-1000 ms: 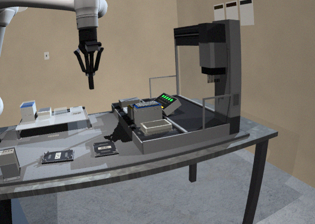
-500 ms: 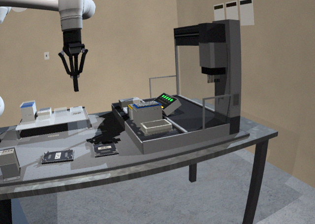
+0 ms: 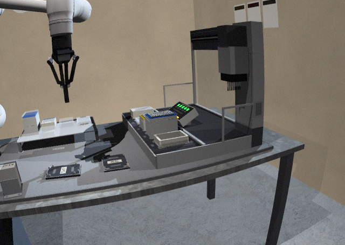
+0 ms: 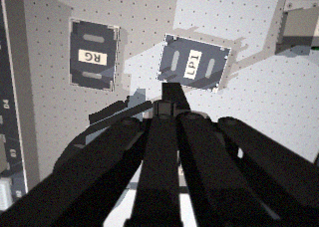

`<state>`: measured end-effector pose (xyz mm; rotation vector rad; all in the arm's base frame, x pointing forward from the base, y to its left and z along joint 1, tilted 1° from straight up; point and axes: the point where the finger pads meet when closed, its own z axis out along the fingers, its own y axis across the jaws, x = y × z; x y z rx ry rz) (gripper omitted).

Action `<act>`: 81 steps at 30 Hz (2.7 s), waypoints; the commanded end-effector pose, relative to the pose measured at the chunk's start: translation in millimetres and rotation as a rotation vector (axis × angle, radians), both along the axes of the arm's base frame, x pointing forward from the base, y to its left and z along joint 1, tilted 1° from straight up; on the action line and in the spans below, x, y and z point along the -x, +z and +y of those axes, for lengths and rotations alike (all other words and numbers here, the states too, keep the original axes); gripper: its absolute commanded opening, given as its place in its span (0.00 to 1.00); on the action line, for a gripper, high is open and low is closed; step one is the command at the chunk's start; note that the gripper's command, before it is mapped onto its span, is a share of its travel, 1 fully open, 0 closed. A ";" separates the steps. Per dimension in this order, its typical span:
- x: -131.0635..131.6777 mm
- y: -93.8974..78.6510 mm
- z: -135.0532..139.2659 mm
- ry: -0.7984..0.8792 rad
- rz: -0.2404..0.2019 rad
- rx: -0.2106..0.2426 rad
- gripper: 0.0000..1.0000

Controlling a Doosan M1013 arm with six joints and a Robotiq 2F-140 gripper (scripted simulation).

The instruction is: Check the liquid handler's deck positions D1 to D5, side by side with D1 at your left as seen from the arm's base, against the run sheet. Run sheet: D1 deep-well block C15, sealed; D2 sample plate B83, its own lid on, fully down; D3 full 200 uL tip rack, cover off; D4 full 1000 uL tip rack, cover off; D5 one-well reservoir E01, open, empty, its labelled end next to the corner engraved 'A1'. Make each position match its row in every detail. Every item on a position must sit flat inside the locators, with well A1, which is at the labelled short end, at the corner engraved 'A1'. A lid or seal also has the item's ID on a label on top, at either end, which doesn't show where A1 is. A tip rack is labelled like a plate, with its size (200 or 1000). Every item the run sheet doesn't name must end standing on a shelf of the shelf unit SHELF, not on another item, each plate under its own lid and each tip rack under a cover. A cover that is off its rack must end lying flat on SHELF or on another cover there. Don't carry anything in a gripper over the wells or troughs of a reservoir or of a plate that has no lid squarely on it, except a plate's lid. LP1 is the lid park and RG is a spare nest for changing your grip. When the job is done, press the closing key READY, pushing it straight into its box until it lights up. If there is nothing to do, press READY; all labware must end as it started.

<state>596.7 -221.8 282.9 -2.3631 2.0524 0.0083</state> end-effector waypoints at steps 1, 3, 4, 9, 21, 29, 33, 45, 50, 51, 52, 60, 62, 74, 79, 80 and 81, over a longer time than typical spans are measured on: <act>16.8 0.9 -0.5 0.000 -0.002 0.000 0.10; 26.8 0.8 -0.8 0.000 -0.002 0.000 0.10; 31.8 0.8 -0.9 0.000 -0.002 0.000 0.10; 56.8 0.7 -1.6 0.000 -0.002 0.000 0.10; 106.7 0.4 -2.9 0.000 -0.002 0.000 0.10; 141.7 0.2 -3.8 0.000 -0.002 0.000 0.10; 156.7 0.1 -4.2 0.000 -0.002 0.000 0.10; 216.7 -0.2 -5.7 0.000 -0.001 0.000 0.10; 231.7 -0.3 -6.1 0.000 -0.001 0.000 0.10; 236.7 -0.3 -6.2 0.000 -0.001 0.000 0.10; 241.7 -0.3 -6.4 0.000 -0.001 0.000 0.10; 279.6 -0.5 -7.3 0.000 -0.001 0.000 0.10; 279.6 -0.5 -7.4 0.000 -0.001 0.000 0.10; 279.5 -17.2 -7.2 0.000 -0.001 0.000 0.10; 279.5 -25.5 -7.1 0.000 -0.001 0.000 0.10; 279.5 -25.5 -7.1 0.000 -0.001 0.000 0.10; 279.5 -25.5 -7.1 0.000 -0.001 0.000 0.10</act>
